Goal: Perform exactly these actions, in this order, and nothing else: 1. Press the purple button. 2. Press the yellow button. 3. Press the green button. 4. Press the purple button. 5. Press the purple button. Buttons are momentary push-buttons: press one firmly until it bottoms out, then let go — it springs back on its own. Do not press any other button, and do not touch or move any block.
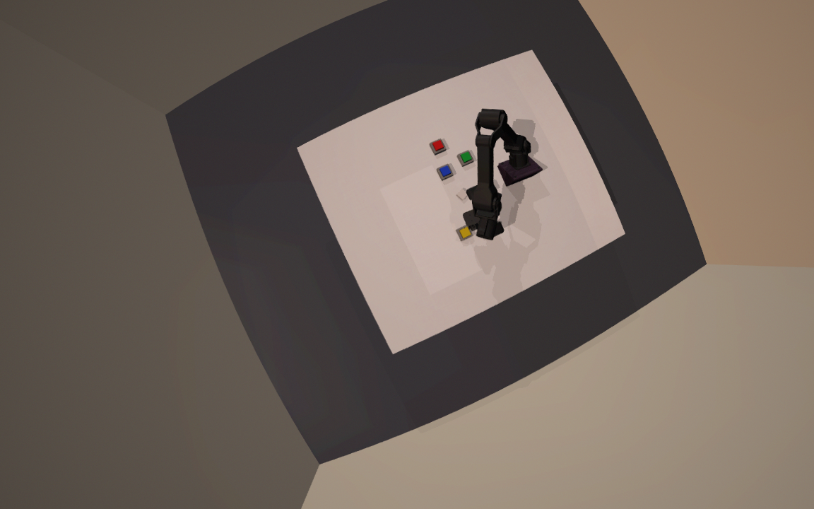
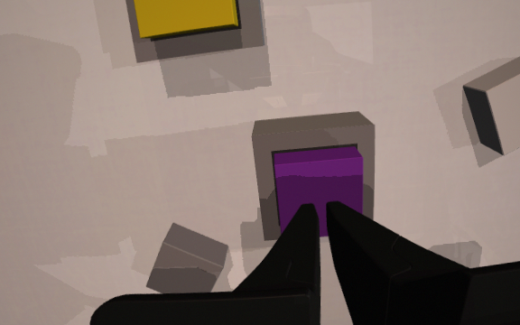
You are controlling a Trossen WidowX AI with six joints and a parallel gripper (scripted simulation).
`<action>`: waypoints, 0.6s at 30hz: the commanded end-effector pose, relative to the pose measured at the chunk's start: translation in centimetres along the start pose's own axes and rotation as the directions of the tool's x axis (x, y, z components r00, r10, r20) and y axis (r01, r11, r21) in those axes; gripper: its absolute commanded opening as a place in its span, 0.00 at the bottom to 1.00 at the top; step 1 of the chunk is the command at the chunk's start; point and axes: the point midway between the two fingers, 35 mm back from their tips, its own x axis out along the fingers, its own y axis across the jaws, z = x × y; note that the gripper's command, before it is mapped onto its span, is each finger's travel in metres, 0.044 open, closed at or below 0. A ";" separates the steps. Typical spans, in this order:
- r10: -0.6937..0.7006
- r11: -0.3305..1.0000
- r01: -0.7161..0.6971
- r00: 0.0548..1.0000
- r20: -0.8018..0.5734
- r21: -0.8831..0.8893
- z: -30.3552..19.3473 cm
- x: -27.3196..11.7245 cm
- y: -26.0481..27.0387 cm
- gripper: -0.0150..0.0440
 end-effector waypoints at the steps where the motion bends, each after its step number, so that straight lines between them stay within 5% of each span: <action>1: -0.007 1.000 0.007 1.000 -0.002 -0.005 -0.1 0.8 -0.1 0.29; 18: -0.008 1.000 0.008 1.000 -0.002 -0.005 -0.2 2.2 -0.2 0.29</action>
